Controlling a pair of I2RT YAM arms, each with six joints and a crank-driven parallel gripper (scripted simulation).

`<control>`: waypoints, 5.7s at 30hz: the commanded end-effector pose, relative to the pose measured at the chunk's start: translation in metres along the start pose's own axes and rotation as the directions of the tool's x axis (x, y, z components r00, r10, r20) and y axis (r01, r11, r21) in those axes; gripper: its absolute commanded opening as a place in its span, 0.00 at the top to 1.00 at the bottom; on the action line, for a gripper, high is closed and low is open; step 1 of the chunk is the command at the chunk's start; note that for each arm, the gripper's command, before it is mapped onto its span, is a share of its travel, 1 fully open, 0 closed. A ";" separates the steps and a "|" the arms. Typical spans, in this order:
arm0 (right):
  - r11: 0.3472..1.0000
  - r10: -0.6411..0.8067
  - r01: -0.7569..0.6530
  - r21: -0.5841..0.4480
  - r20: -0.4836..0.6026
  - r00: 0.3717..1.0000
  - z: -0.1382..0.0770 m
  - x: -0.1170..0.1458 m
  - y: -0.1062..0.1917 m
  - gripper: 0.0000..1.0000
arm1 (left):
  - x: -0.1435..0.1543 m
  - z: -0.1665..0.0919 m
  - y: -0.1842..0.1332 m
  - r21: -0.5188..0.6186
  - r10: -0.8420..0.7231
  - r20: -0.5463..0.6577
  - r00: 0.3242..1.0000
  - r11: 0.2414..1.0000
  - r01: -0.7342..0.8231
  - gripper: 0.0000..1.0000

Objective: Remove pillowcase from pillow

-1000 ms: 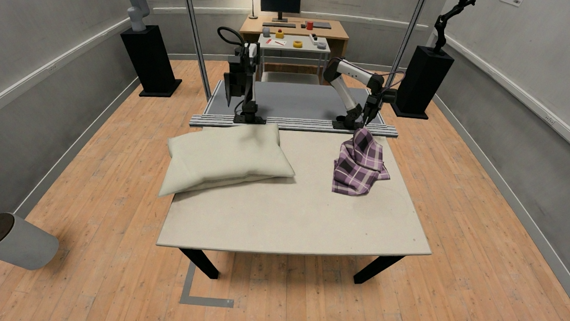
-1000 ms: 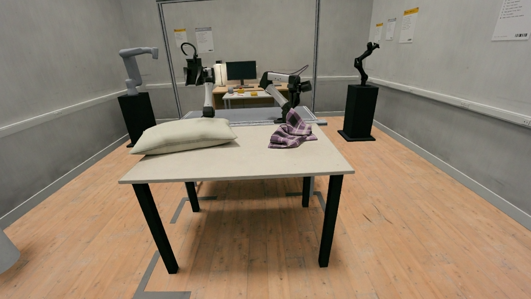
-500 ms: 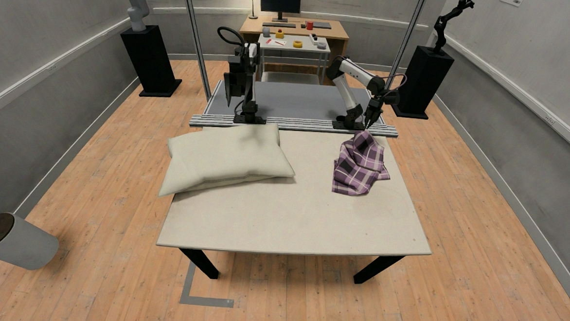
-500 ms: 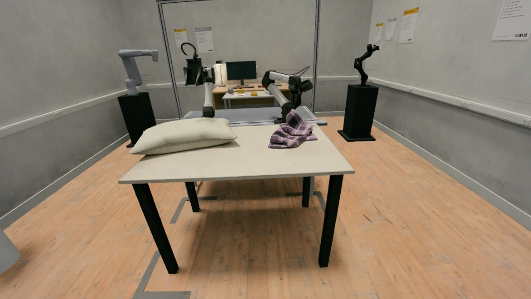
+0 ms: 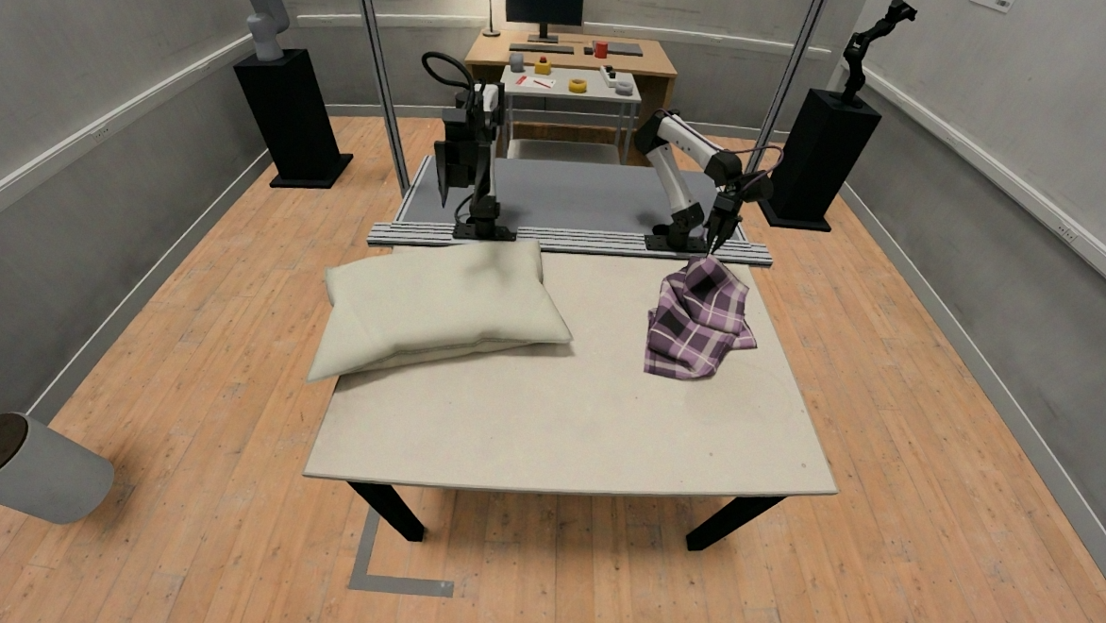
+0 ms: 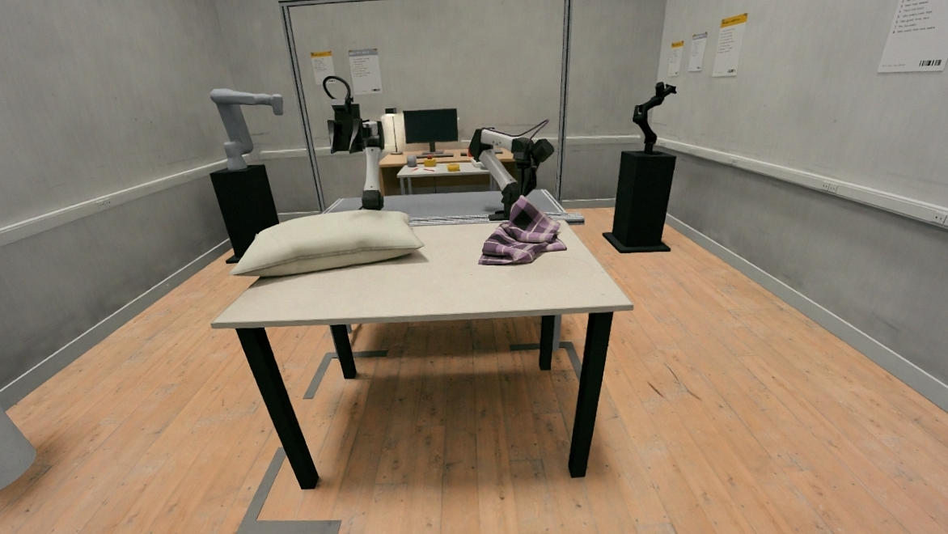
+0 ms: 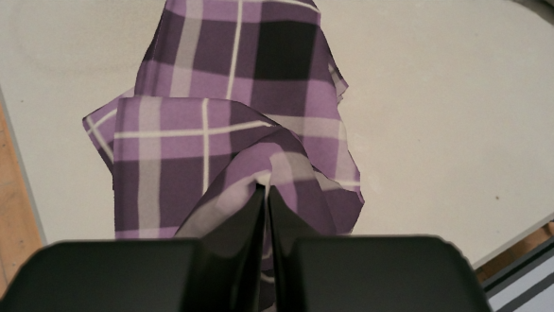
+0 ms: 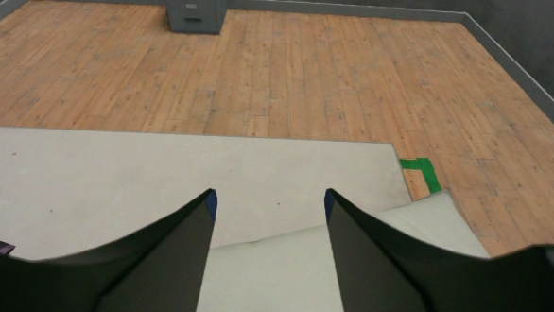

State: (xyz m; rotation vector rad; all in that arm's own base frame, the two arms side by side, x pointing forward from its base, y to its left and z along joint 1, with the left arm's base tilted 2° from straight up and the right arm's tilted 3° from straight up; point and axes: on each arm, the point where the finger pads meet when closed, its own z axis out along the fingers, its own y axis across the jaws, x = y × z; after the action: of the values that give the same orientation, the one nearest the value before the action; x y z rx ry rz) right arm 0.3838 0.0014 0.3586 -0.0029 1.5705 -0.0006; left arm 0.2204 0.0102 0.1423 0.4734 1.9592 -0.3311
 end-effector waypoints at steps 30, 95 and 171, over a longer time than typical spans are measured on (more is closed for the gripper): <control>1.000 -0.009 0.009 0.015 -0.011 1.000 0.001 0.007 -0.004 0.37 | -0.010 -0.001 0.009 -0.030 0.021 0.014 1.000 0.999 -0.020 0.97; 1.000 -0.009 0.009 0.015 -0.011 1.000 0.001 0.007 -0.004 0.37 | -0.010 -0.001 0.009 -0.030 0.021 0.014 1.000 0.999 -0.020 0.37; 1.000 0.012 -0.012 0.009 0.002 1.000 -0.001 -0.005 -0.004 0.37 | -0.166 -0.008 0.054 -0.287 0.137 0.097 0.986 0.952 -0.104 0.37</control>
State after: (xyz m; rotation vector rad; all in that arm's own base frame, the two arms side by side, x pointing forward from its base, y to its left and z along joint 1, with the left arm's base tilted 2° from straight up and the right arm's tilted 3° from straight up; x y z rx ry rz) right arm 0.3832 0.0008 0.3604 -0.0021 1.5670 -0.0014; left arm 0.2724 0.0165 0.2555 0.4768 1.9039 -0.1541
